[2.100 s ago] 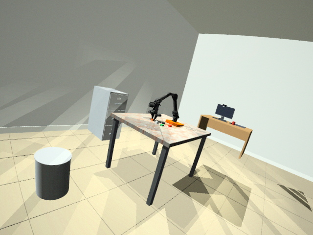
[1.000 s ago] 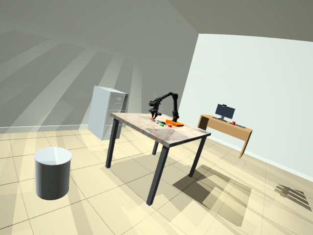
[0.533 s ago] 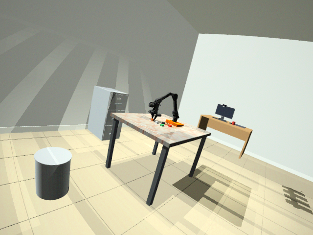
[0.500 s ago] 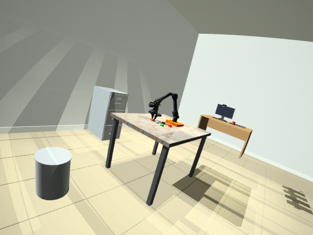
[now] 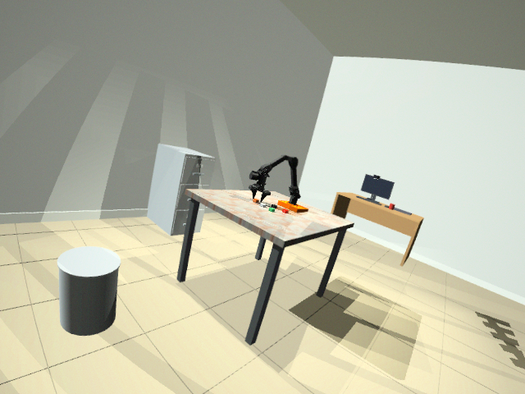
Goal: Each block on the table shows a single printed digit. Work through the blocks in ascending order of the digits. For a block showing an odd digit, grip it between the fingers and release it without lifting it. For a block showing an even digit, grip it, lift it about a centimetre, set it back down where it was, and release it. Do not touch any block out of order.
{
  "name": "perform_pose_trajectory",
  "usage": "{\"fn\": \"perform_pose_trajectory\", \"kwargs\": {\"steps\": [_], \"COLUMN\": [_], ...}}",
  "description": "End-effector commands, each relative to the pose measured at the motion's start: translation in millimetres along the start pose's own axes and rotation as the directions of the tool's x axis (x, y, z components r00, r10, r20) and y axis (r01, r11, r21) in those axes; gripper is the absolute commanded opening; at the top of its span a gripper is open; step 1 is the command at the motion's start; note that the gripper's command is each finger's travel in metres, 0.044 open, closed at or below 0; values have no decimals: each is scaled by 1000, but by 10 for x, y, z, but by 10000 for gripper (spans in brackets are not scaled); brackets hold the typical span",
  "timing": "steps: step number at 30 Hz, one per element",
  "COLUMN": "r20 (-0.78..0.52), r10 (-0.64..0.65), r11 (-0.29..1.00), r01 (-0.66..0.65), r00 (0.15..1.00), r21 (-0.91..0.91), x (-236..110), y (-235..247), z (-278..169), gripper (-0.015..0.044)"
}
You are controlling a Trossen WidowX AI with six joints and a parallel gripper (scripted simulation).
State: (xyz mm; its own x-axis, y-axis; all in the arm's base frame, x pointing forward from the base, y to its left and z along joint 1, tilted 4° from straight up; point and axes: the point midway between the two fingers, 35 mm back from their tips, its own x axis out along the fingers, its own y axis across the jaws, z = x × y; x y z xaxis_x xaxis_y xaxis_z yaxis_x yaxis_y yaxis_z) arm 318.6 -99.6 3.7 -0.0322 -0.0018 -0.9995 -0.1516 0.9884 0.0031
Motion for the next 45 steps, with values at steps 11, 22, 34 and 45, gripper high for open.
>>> {"fn": "perform_pose_trajectory", "kwargs": {"steps": [11,22,34,45], "r20": [-1,-1,3,6], "r10": [-2,-1,2,19], "r11": [1000,1000,1000,1000], "r01": [2,1,-2,-19], "r00": [1000,1000,1000,1000], "r21": [-3,-3,-3,-4], "x": [-441,-1168,-1180,-1196], "y": [-9,-4,362,1977], "z": [11,3,233,649], "gripper": [348,120,120,120]}}
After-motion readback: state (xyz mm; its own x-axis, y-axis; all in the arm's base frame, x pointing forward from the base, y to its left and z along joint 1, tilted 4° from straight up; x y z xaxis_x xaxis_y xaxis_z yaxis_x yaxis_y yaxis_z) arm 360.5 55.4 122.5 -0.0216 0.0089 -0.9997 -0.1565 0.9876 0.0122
